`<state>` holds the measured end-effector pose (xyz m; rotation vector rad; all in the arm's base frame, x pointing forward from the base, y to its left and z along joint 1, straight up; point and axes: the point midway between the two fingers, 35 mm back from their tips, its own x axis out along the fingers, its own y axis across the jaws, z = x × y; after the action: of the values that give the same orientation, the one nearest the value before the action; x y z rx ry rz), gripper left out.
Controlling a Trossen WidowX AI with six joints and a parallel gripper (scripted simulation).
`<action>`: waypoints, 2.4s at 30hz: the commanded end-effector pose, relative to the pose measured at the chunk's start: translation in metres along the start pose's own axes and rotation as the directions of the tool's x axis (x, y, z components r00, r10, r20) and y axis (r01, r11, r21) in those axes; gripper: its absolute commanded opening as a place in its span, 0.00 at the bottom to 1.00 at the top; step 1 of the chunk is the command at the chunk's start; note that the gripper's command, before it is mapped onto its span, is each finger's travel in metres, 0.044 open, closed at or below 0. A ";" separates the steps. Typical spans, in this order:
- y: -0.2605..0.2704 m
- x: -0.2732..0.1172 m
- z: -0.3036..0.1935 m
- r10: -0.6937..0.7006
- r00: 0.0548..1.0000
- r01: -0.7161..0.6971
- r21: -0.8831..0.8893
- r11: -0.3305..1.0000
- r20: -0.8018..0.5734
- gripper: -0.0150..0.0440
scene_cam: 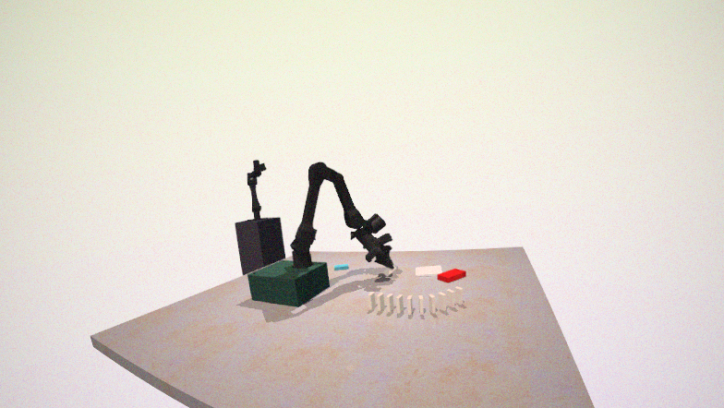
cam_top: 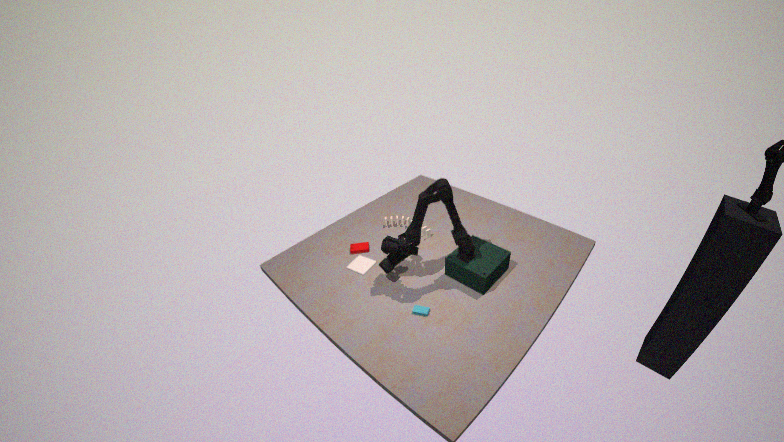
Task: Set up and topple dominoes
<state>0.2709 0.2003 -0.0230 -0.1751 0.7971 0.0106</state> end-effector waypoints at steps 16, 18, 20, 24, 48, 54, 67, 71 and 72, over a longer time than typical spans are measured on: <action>0.000 -0.017 -0.015 -0.045 0.948 0.044 0.011 0.999 0.316 0.30; -0.001 -0.020 -0.016 -0.050 0.937 0.046 0.019 0.999 0.347 0.30; -0.004 -0.024 -0.018 -0.057 0.925 0.051 0.027 0.998 0.376 0.30; -0.009 -0.033 -0.020 -0.073 0.900 0.061 0.042 0.997 0.429 0.30; -0.052 -0.087 -0.030 -0.170 0.757 0.037 0.219 0.975 0.631 0.30; -0.052 -0.087 -0.030 -0.170 0.757 0.037 0.219 0.975 0.631 0.30; -0.049 -0.079 -0.036 -0.169 0.764 0.047 0.208 0.977 0.623 0.30; -0.046 -0.069 -0.042 -0.171 0.771 0.058 0.199 0.978 0.613 0.30; -0.045 -0.067 -0.044 -0.172 0.773 0.060 0.199 0.978 0.611 0.30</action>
<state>0.1948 0.1512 0.0091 -0.0483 0.1003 -0.1115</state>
